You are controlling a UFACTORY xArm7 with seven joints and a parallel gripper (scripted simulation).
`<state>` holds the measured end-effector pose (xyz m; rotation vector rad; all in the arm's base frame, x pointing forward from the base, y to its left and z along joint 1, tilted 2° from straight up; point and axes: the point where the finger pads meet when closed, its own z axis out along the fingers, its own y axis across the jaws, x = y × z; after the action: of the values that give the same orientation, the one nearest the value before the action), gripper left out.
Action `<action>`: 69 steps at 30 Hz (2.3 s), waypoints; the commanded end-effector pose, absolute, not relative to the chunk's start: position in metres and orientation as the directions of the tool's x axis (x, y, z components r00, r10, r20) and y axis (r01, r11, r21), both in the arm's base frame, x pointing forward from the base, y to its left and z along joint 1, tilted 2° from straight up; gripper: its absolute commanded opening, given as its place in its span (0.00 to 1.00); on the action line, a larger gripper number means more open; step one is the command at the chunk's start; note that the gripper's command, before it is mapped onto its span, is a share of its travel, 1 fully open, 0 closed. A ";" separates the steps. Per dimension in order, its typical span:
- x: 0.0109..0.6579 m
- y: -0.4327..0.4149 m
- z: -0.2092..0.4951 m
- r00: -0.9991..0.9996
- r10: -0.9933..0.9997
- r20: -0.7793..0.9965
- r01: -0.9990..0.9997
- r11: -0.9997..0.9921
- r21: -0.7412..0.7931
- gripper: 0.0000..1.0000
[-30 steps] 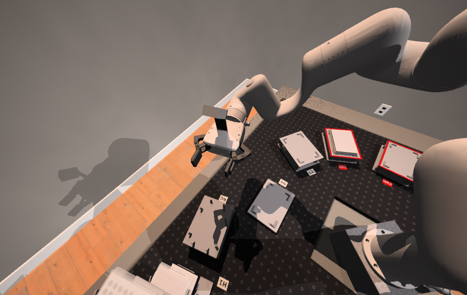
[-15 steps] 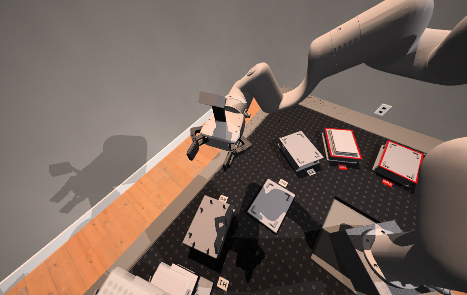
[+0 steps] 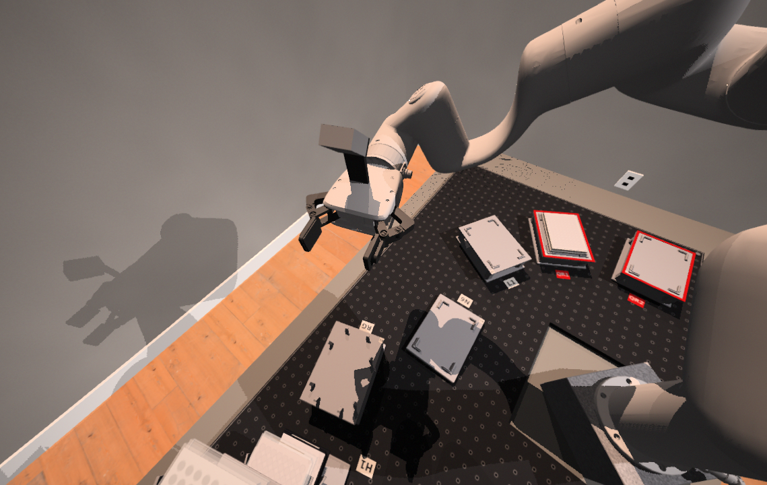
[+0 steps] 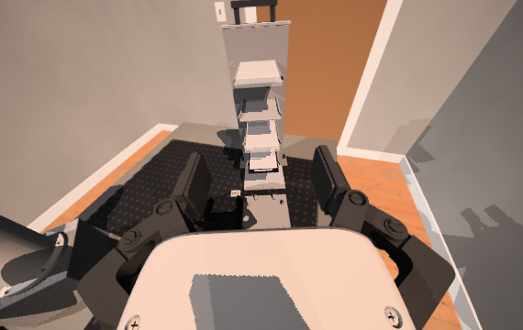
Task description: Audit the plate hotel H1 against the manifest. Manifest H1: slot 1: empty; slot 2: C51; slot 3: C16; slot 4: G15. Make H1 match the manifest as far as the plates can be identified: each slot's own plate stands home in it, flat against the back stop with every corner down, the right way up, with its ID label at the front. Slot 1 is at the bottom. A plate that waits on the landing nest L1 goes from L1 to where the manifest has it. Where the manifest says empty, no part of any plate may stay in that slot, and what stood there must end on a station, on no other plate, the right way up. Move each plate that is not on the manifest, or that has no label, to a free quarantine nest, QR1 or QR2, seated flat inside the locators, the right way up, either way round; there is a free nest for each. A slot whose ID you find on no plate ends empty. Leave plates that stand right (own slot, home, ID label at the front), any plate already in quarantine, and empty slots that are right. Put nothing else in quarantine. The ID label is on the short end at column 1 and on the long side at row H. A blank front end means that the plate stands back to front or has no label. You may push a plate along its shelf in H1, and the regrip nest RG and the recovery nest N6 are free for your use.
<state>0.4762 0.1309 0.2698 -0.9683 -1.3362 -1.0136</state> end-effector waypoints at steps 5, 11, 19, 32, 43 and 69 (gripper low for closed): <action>0.476 0.131 0.277 -0.022 -0.020 1.000 0.957 0.289 0.027 1.00; 0.476 0.134 0.277 -0.022 -0.020 1.000 0.957 0.289 0.027 1.00; 0.470 0.154 0.277 -0.022 -0.020 1.000 0.957 0.289 0.027 1.00; 0.461 0.182 0.277 -0.022 -0.020 1.000 0.957 0.289 0.027 1.00; 0.453 0.208 0.278 -0.022 -0.020 1.000 0.957 0.289 0.027 1.00; 0.437 0.260 0.278 -0.022 -0.021 1.000 0.957 0.289 0.027 1.00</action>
<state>0.4371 0.2581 0.2771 -0.9671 -1.3369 -1.0125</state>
